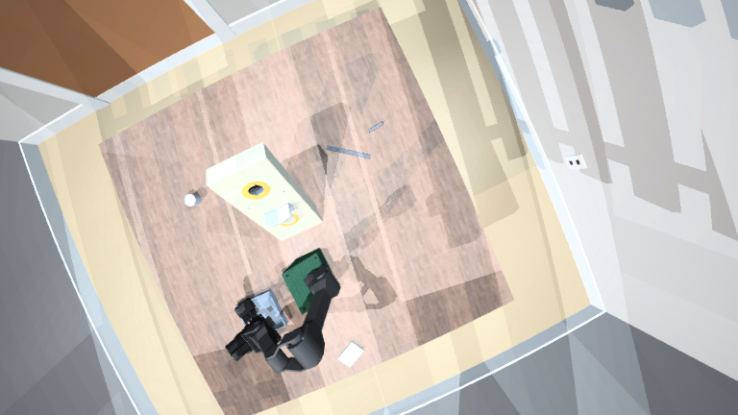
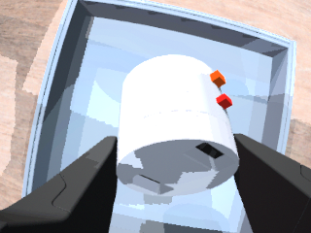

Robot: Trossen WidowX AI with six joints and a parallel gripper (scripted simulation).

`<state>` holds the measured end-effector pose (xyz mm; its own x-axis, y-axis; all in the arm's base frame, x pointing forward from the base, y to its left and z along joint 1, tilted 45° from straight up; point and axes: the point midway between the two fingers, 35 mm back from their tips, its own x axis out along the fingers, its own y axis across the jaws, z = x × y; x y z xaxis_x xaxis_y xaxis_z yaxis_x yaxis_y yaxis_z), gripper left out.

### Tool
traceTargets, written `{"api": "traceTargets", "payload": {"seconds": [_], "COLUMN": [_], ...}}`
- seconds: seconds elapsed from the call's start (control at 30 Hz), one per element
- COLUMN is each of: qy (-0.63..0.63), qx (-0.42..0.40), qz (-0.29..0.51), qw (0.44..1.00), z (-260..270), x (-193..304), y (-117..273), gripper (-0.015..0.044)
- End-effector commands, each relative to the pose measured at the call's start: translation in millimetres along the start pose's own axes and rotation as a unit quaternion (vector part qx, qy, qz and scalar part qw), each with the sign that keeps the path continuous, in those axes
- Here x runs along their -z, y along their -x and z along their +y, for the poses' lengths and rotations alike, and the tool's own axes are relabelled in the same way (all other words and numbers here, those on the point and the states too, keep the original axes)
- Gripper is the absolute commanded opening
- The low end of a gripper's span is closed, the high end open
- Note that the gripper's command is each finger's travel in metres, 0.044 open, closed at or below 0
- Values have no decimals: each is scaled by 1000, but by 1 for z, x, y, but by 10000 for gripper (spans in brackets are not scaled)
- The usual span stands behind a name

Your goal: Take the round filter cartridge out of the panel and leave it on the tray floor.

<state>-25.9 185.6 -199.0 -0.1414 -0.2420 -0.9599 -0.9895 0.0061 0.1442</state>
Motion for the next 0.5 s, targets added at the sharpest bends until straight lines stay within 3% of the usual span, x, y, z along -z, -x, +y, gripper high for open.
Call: {"api": "traceTargets", "payload": {"seconds": [0.0, 0.17, 0.47], "qy": [-1, -1, 0], "qx": [-3, -3, 0], "qz": [-5, -5, 2], "qw": [1000, 1000, 1000], "z": [1, 1, 0], "x": [7, 14, 14], "y": [-13, -22, -19], "gripper": [0, 0, 236]}}
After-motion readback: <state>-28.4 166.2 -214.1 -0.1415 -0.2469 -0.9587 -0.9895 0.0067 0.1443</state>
